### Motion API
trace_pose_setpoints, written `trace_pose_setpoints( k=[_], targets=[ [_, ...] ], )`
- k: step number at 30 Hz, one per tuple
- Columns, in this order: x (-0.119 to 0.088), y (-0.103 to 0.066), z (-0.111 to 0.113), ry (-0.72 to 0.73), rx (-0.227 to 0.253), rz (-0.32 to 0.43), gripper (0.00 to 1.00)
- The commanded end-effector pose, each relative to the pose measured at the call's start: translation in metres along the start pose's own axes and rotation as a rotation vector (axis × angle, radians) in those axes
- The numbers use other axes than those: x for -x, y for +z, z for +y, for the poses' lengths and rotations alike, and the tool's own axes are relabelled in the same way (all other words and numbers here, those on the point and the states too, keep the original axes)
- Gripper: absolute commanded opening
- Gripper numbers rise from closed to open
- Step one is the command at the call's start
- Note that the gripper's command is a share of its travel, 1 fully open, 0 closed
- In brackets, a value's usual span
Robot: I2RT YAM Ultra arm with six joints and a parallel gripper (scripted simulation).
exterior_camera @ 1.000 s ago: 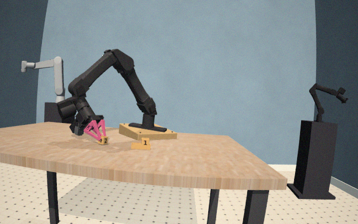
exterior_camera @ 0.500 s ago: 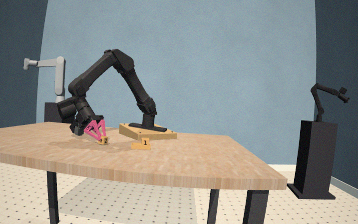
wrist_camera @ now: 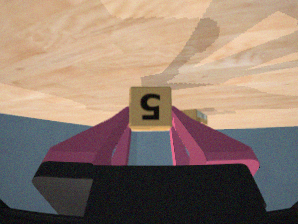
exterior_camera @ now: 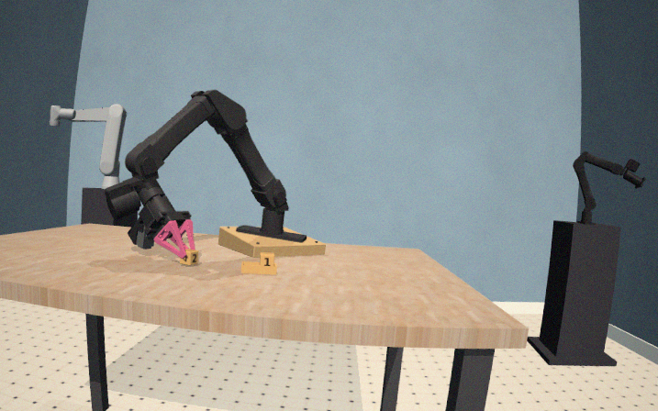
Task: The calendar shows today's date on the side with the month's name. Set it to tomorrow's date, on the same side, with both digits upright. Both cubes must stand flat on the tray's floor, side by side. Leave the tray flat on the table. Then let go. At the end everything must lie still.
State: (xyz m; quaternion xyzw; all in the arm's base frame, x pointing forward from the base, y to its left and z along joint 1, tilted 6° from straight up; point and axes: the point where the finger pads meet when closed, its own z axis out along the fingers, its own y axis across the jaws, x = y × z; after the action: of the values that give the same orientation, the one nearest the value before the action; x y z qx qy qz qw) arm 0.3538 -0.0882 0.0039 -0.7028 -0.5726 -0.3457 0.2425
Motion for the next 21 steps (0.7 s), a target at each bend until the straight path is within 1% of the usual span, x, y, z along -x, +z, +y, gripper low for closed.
trace_pose_setpoints(
  k=[1,11,21],
  targets=[
    [-0.0010,0.0046,-0.0013,0.009,-0.006,0.014,0.26],
    [-0.0009,0.0047,-0.0013,0.009,-0.006,0.014,0.26],
    [0.0010,0.0086,-0.0045,0.017,-0.014,0.018,0.26]
  ],
)
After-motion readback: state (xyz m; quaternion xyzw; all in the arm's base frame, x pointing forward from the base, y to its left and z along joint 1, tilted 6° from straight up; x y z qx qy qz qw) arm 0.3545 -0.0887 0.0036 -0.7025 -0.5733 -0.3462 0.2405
